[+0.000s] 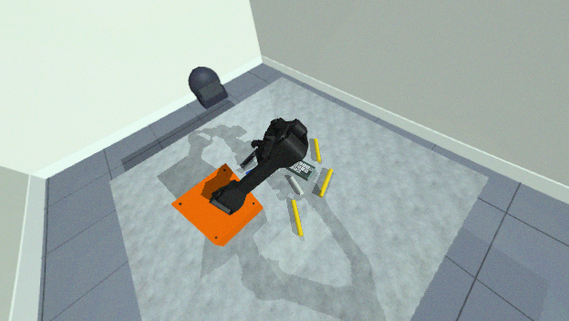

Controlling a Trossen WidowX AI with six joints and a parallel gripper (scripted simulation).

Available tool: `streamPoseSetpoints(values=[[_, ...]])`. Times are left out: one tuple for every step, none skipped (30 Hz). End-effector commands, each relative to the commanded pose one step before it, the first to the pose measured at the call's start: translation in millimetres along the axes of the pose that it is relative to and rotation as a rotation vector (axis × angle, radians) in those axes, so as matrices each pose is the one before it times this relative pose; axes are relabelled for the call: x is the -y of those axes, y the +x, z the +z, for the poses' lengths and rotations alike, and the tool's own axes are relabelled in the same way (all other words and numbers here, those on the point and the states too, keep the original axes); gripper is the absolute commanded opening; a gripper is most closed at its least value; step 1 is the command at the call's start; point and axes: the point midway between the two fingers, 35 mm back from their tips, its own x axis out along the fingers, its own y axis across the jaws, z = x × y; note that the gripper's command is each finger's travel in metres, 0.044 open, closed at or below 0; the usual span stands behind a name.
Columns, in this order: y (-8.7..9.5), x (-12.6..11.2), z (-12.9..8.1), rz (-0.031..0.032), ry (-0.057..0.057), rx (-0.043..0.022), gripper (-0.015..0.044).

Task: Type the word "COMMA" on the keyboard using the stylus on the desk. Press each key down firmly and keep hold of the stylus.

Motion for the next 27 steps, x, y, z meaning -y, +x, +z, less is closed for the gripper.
streamPoseSetpoints(values=[[-19.17, -0.88, -9.62, 0.00873, 0.0067, 0.00390, 0.0000], [-0.92, 0.04, -0.63, -0.00008, 0.0000, -0.00007, 0.0000], [0.00, 0.00, 0.00, 0.00000, 0.0000, 0.00000, 0.0000], [0.00, 0.00, 0.00, 0.00000, 0.0000, 0.00000, 0.0000], [0.00, 0.00, 0.00, 0.00000, 0.0000, 0.00000, 0.0000], [2.94, -0.72, 2.22, -0.00546, -0.0137, 0.00777, 0.0000], [-0.36, -0.79, 0.46, -0.00700, -0.0129, 0.00104, 0.0000], [-0.60, -1.32, 0.77, -0.01170, -0.0216, 0.00164, 0.0000], [-0.74, -1.59, 0.95, -0.01424, -0.0262, 0.00185, 0.0000], [-0.75, -1.57, 0.97, -0.01428, -0.0262, 0.00169, 0.0000], [-0.76, -1.55, 0.99, -0.01432, -0.0262, 0.00152, 0.0000], [-0.77, -1.53, 1.02, -0.01436, -0.0262, 0.00135, 0.0000], [-0.79, -1.52, 1.04, -0.01440, -0.0262, 0.00119, 0.0000], [-0.80, -1.50, 1.06, -0.01443, -0.0262, 0.00102, 0.0000], [-0.81, -1.48, 1.08, -0.01447, -0.0262, 0.00084, 0.0000], [-0.82, -1.46, 1.09, -0.01450, -0.0262, 0.00067, 0.0000], [-0.83, -1.44, 1.11, -0.01453, -0.0262, 0.00050, 0.0000], [-0.84, -1.42, 1.13, -0.01456, -0.0263, 0.00032, 0.0000], [-0.86, -1.40, 1.15, -0.01458, -0.0263, 0.00014, 0.0000], [-0.87, -1.38, 1.17, -0.01461, -0.0263, -0.00004, 0.0000], [-0.88, -1.36, 1.19, -0.01463, -0.0263, -0.00023, 0.0000], [-0.89, -1.33, 1.20, -0.01464, -0.0263, -0.00041, 0.0000], [-0.90, -1.31, 1.22, -0.01466, -0.0263, -0.00060, 0.0000], [-0.91, -1.29, 1.24, -0.01468, -0.0263, -0.00078, 0.0000], [-0.92, -1.27, 1.25, -0.01469, -0.0263, -0.00097, 0.0000], [-0.93, -1.24, 1.27, -0.01470, -0.0263, -0.00117, 0.0000], [-0.94, -1.22, 1.28, -0.01471, -0.0263, -0.00136, 0.0000]])
